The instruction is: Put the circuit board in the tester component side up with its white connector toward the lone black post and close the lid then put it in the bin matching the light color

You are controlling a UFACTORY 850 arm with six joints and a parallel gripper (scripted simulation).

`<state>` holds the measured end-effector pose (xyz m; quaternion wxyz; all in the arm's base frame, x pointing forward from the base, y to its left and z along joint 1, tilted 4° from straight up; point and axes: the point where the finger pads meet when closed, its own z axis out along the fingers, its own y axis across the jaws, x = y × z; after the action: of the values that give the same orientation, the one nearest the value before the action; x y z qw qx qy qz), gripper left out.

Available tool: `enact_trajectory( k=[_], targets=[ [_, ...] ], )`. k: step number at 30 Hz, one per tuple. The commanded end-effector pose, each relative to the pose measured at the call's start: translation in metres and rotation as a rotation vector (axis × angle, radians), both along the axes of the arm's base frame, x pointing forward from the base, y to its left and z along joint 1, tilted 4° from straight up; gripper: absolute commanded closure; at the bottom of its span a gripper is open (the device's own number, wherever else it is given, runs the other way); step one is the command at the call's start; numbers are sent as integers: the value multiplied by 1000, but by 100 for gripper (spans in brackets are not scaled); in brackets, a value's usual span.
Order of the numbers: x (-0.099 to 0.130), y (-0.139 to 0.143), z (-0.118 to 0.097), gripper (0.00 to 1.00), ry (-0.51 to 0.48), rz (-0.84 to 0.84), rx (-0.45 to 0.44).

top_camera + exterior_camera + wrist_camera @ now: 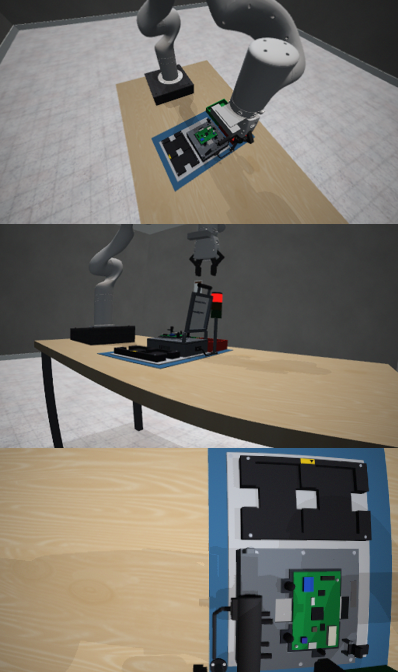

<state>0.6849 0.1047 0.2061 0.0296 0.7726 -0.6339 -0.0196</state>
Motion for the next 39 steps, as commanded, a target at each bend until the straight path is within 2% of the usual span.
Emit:
enact_trajectory(
  k=[1, 11, 19, 24, 34, 36, 39],
  targets=[
    [1, 0, 3, 0, -2, 0, 0],
    [0, 0, 3, 0, -2, 0, 0],
    [-11, -2, 4, 0, -2, 0, 0],
    [-34, -7, 5, 0, -2, 0, 0],
    [-98, -19, 10, 0, -2, 0, 0],
    [-98, -19, 10, 0, -2, 0, 0],
    [-113, -22, 11, 0, -2, 0, 0]
  ],
)
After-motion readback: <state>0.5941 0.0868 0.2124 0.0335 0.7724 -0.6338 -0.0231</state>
